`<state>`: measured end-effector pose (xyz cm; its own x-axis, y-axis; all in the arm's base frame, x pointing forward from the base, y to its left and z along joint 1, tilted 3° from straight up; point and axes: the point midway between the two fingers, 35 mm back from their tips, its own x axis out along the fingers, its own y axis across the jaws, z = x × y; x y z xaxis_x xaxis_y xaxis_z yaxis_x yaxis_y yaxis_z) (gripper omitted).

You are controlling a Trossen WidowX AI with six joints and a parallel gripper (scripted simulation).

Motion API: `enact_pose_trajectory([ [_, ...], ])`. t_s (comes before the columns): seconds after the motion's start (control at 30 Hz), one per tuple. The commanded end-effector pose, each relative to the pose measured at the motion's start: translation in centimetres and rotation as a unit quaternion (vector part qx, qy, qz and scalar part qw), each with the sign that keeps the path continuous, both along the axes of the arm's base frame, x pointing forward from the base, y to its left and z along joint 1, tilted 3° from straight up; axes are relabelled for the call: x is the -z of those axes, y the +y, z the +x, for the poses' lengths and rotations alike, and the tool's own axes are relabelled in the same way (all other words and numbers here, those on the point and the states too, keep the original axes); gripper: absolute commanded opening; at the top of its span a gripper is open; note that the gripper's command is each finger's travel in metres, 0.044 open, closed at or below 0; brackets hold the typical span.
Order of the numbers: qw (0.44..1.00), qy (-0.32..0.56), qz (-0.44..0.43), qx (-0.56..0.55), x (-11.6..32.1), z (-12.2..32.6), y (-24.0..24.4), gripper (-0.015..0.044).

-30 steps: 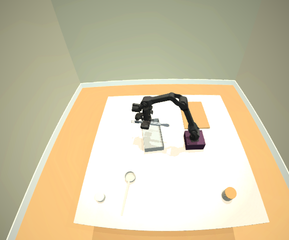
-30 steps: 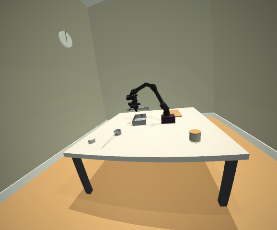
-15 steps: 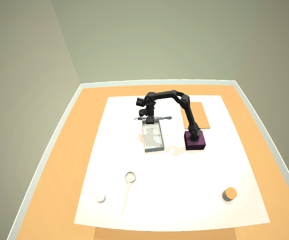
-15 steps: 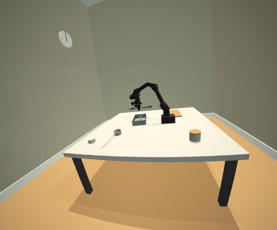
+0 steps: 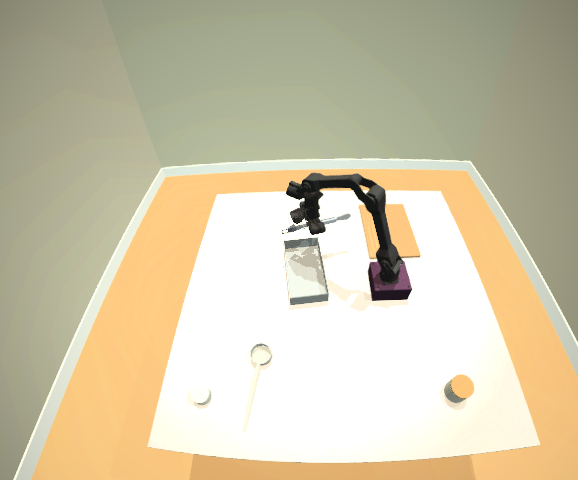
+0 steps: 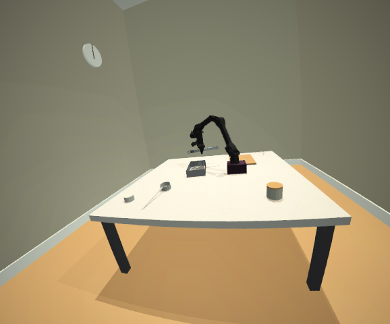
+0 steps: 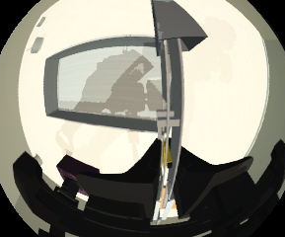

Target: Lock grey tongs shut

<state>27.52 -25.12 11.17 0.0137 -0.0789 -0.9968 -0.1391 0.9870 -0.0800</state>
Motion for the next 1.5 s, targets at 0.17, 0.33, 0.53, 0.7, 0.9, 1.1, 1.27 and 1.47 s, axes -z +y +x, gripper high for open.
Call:
enact_pose_trajectory([
  [0.17,0.996,0.007,-0.003,-0.091,-0.3,-3.8,-3.0,-0.015],
  [0.33,0.99,0.011,-0.004,-0.14,-0.5,-6.0,-4.5,-0.015],
  [0.53,0.98,0.018,-0.006,-0.197,-0.6,-8.7,-6.0,-0.015],
  [0.7,0.969,0.023,-0.007,-0.245,-0.8,-11.1,-7.0,-0.015],
  [0.9,0.963,0.025,-0.008,-0.268,-0.8,-12.3,-7.5,-0.015],
  [1.1,0.972,0.023,-0.007,-0.235,-0.8,-12.6,-7.6,-0.015],
  [1.27,0.99,0.015,-0.006,-0.139,-0.8,-13.6,-8.0,-0.015],
  [1.47,1.0,0.005,-0.005,-0.017,-0.8,-14.9,-8.4,-0.015],
])
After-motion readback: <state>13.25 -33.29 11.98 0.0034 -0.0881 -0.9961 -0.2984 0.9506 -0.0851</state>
